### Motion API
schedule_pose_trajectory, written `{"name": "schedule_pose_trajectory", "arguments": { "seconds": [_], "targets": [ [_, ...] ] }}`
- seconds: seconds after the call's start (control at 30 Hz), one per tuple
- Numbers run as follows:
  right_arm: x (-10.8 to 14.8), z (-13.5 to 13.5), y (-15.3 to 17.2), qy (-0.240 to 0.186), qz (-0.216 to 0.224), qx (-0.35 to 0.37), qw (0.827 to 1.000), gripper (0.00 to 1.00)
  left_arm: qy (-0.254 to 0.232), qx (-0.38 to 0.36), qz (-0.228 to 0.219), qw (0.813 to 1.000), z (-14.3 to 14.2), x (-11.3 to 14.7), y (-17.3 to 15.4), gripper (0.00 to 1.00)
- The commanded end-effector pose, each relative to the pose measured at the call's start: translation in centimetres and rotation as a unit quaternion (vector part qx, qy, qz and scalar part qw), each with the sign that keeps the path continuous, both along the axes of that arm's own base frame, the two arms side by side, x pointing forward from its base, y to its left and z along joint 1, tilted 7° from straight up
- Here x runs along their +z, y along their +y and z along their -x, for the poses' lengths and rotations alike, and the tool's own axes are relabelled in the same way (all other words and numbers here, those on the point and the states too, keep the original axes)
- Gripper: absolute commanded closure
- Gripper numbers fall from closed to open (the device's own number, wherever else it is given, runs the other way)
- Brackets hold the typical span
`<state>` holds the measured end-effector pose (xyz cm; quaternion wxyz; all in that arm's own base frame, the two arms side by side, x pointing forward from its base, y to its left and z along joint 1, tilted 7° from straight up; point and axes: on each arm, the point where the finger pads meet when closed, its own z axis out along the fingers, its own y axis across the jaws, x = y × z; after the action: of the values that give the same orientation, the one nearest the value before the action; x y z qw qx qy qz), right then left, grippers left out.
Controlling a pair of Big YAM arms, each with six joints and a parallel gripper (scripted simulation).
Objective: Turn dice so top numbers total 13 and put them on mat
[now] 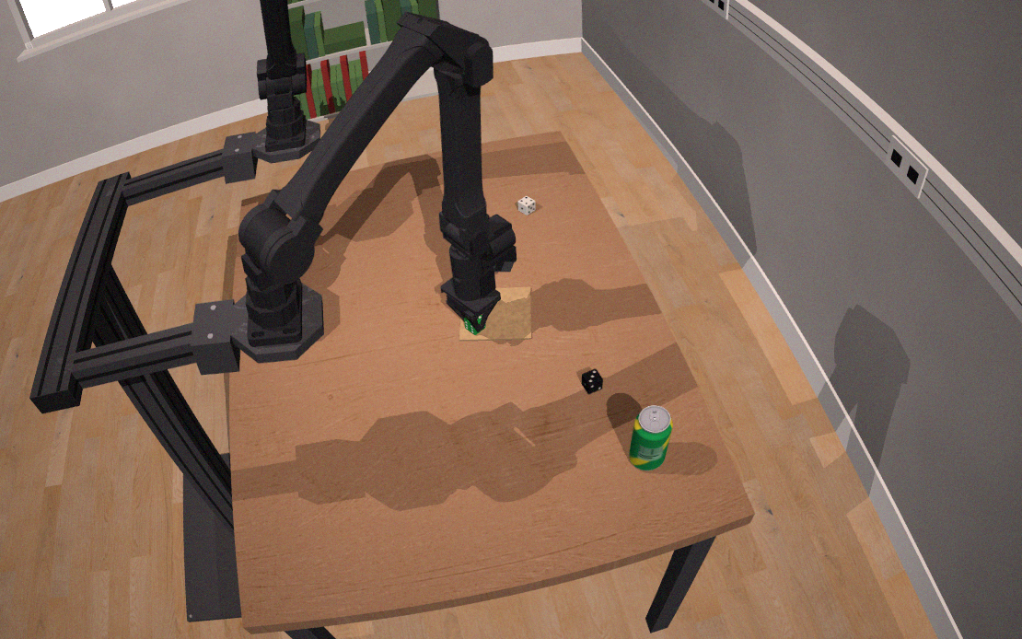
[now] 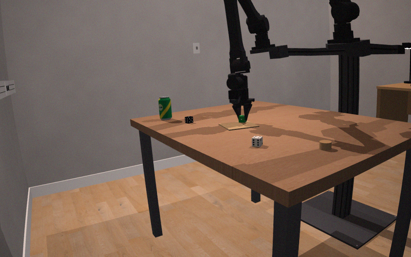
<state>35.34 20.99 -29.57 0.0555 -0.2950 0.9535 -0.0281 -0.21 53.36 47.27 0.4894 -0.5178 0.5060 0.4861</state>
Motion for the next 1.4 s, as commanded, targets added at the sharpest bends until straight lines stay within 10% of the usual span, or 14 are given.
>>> {"name": "schedule_pose_trajectory", "arguments": {
  "seconds": [0.0, 0.93, 1.37],
  "targets": [
    [-0.7, -0.2, -0.1, -0.002, -0.002, 0.002, 1.000, 0.74, 0.008, 0.001, -0.034, 0.999, 0.3, 3.8, 0.4, 0.00],
    [-0.6, -0.1, -0.1, -0.001, -0.001, 0.002, 1.000, 0.55, 0.008, 0.001, -0.034, 0.999, 0.3, 3.8, 0.4, 0.00],
    [4.2, 0.4, 0.7, -0.003, -0.004, 0.001, 1.000, 0.55, 0.008, 0.001, -0.034, 0.999, 0.3, 3.8, 0.4, 0.00]
  ]
}}
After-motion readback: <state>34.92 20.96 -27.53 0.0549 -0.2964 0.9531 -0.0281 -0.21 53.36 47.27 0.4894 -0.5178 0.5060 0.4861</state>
